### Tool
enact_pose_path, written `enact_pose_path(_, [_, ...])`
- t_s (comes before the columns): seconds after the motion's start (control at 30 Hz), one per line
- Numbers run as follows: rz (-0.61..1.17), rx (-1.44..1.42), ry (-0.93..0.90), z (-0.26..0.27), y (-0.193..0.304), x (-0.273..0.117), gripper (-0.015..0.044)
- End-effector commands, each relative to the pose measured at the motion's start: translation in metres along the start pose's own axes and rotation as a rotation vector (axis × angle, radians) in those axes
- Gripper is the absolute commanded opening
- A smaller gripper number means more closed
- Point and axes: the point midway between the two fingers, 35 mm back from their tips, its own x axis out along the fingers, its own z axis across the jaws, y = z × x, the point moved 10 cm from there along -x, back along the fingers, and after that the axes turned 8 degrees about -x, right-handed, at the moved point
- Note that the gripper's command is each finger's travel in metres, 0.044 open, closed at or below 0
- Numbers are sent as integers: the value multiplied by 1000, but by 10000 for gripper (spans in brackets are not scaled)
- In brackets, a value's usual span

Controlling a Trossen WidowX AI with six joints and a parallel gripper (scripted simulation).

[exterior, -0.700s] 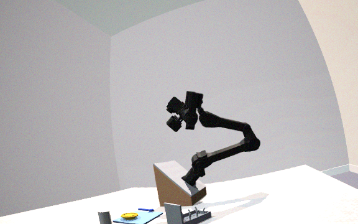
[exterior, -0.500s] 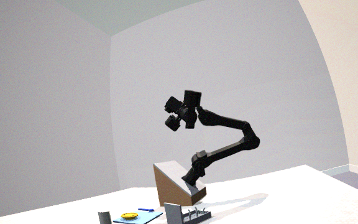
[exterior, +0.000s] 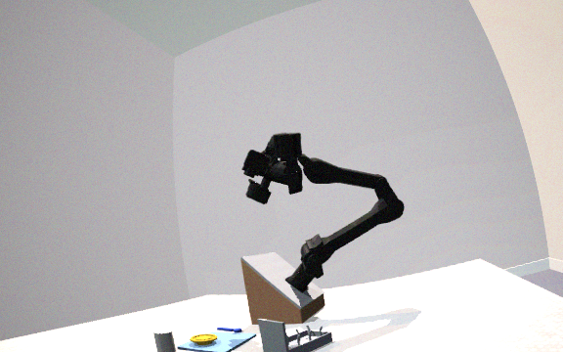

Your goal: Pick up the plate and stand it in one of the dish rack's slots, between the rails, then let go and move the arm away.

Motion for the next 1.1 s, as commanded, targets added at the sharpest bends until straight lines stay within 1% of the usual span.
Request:
enact_pose_path(0.0, [-66, -54, -60, -1, -16, 1, 400])
enact_pose_path(0.5, [-341, -301, -413, 16, -84, 1, 400])
enact_pose_path(1.07, [-547, -539, -898, 53, -155, -13, 400])
